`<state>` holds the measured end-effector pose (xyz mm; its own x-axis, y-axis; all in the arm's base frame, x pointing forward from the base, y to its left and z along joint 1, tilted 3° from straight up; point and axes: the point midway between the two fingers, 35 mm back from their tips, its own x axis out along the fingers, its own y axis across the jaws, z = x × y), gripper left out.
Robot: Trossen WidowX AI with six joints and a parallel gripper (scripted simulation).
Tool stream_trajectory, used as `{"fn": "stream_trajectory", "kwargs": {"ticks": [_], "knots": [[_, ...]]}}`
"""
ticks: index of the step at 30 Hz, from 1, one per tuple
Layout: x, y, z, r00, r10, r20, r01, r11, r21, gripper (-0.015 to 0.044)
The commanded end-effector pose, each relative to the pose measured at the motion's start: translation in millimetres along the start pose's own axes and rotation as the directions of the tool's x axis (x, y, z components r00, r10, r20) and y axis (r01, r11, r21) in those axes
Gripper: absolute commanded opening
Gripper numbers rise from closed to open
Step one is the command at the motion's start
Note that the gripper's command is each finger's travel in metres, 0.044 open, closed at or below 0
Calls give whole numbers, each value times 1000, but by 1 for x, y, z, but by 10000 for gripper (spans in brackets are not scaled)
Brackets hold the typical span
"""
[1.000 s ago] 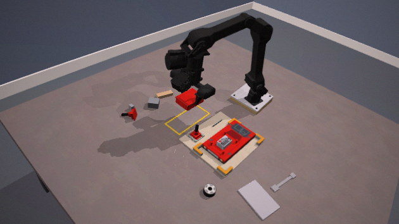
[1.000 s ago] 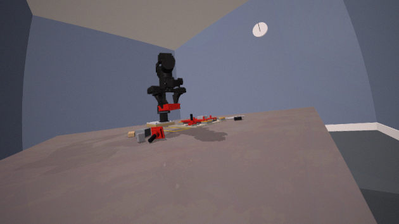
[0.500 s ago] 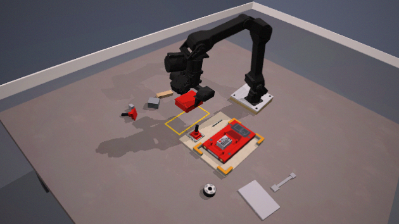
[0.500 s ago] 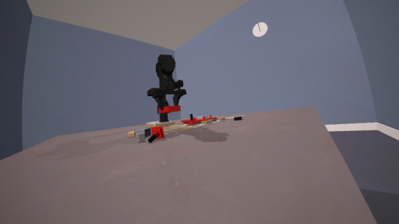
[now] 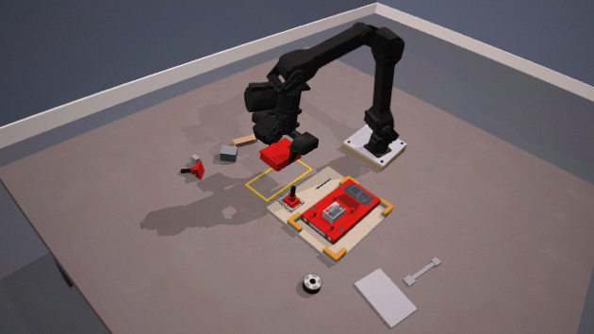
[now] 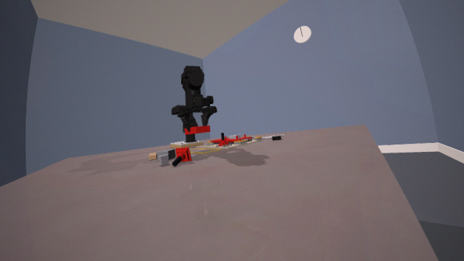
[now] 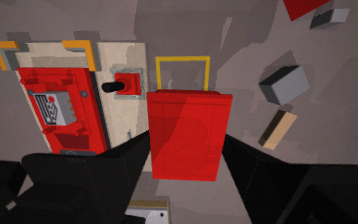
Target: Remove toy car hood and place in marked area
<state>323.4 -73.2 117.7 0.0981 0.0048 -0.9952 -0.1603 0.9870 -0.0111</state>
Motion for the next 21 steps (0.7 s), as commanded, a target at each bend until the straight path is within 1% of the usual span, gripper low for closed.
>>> {"fn": "stream_trajectory", "kwargs": {"ticks": [1, 21], "knots": [[5, 1, -2, 1000, 5, -6, -5, 1000, -2, 0], [19, 1, -2, 1000, 5, -6, -5, 1000, -2, 0]]}}
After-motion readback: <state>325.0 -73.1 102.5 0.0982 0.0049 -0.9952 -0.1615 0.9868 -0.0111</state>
